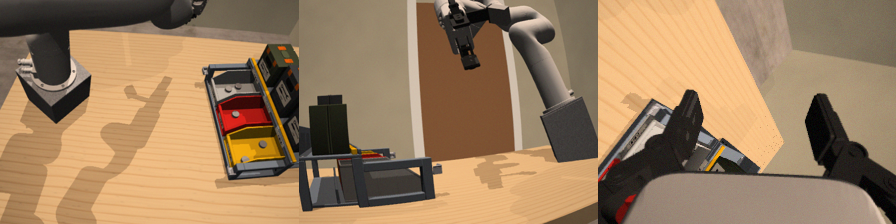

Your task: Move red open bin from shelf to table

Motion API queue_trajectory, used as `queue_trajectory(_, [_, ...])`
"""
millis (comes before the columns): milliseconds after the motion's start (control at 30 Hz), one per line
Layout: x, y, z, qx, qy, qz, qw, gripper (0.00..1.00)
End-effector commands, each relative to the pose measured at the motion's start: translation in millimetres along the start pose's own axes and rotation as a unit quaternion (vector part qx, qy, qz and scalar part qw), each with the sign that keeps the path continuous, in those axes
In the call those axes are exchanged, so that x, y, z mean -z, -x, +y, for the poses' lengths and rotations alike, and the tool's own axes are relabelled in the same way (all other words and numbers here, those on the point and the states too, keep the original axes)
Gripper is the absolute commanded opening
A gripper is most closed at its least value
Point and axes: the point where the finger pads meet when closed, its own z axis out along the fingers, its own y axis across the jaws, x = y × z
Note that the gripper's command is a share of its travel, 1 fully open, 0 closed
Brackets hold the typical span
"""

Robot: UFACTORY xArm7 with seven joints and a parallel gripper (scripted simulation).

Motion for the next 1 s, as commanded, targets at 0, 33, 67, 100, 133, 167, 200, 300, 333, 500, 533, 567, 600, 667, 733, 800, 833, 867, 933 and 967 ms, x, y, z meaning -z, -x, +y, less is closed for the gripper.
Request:
queue_trajectory(0, [0.1, 3.6, 3.5, 0.001, 0.001, -0.001, 1.000, 1.00])
queue_trajectory(33, [0.1, 4.7, 4.3, 0.001, 0.001, -0.001, 1.000, 1.00])
queue_trajectory(67, [0.0, 5.8, 5.0, 0.001, 0.001, -0.001, 1.000, 1.00])
queue_trajectory(100, [0.0, 5.8, 5.0, 0.001, 0.001, -0.001, 1.000, 1.00])
queue_trajectory(133, [0.0, 5.8, 5.0, 0.001, 0.001, -0.001, 1.000, 1.00])
queue_trajectory(167, [0.0, 5.8, 5.0, 0.001, 0.001, -0.001, 1.000, 1.00])
queue_trajectory(200, [0.0, 5.8, 5.0, 0.001, 0.001, -0.001, 1.000, 1.00])
queue_trajectory(300, [0.0, 5.8, 5.0, 0.001, 0.001, -0.001, 1.000, 1.00])
queue_trajectory(333, [0.0, 5.8, 5.0, 0.001, 0.001, -0.001, 1.000, 1.00])
queue_trajectory(500, [-0.1, 6.4, 5.5, 0.001, 0.001, -0.001, 1.000, 1.00])
queue_trajectory(533, [-0.2, 7.1, 6.0, 0.001, 0.001, -0.001, 1.000, 1.00])
queue_trajectory(567, [-0.3, 7.8, 6.5, 0.001, 0.001, -0.001, 1.000, 1.00])
queue_trajectory(600, [-0.4, 8.5, 7.0, 0.001, 0.001, -0.001, 1.000, 1.00])
queue_trajectory(667, [-0.5, 9.2, 7.4, 0.001, 0.001, -0.001, 1.000, 1.00])
queue_trajectory(733, [-0.5, 9.2, 7.4, 0.001, 0.001, -0.001, 1.000, 1.00])
queue_trajectory(800, [-0.5, 9.2, 7.4, 0.001, 0.001, -0.001, 1.000, 1.00])
queue_trajectory(833, [-0.5, 9.2, 7.4, 0.001, 0.001, -0.001, 1.000, 1.00])
queue_trajectory(867, [-0.5, 9.2, 7.4, 0.001, 0.001, -0.001, 1.000, 1.00])
queue_trajectory(933, [-0.5, 9.2, 7.4, 0.001, 0.001, -0.001, 1.000, 1.00])
queue_trajectory(967, [-0.5, 9.2, 7.4, 0.001, 0.001, -0.001, 1.000, 1.00])
